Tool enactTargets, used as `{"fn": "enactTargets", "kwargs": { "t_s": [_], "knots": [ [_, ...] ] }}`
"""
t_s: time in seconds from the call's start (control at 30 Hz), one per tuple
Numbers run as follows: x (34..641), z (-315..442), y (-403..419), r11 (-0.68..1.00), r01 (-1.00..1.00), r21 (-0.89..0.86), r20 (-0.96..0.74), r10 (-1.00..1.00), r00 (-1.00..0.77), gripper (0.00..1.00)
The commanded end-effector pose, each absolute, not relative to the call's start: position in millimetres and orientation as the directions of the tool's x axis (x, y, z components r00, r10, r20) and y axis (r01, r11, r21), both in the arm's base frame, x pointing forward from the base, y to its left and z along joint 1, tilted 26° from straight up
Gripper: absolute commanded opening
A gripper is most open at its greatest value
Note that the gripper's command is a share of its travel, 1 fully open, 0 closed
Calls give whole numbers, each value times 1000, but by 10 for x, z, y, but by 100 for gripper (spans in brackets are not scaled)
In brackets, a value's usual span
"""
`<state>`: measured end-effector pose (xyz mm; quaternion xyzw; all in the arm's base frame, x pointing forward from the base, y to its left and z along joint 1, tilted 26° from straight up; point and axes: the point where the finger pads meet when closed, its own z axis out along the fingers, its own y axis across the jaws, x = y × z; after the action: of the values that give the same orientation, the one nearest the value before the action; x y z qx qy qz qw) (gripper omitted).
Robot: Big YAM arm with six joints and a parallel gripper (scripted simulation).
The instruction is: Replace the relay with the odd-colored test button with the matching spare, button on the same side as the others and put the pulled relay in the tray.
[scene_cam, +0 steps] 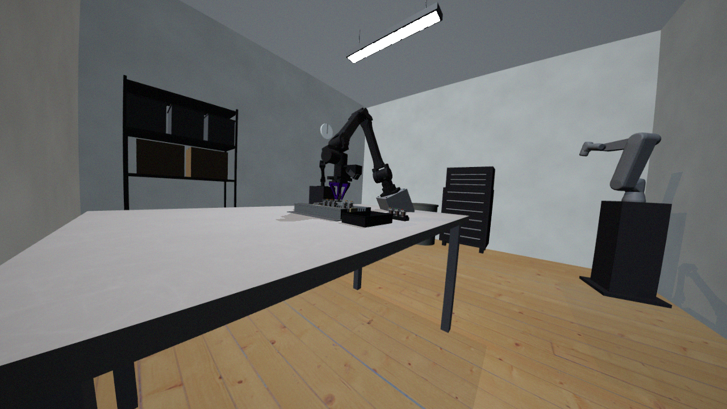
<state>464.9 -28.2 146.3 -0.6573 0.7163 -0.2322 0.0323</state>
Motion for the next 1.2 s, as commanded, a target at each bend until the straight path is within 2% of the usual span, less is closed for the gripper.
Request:
{"fn": "enactTargets", "kwargs": {
  "t_s": [0.0, 0.43, 1.17],
  "knots": [
    [4732, 1583, -231, 35, -919, -393, 251, -957, -144, 0],
    [4609, 1397, -225, 35, -938, -344, 261, -956, -131, 0],
    [4696, 1613, -206, 34, -921, -387, 251, -957, -141, 0]
  ]
}}
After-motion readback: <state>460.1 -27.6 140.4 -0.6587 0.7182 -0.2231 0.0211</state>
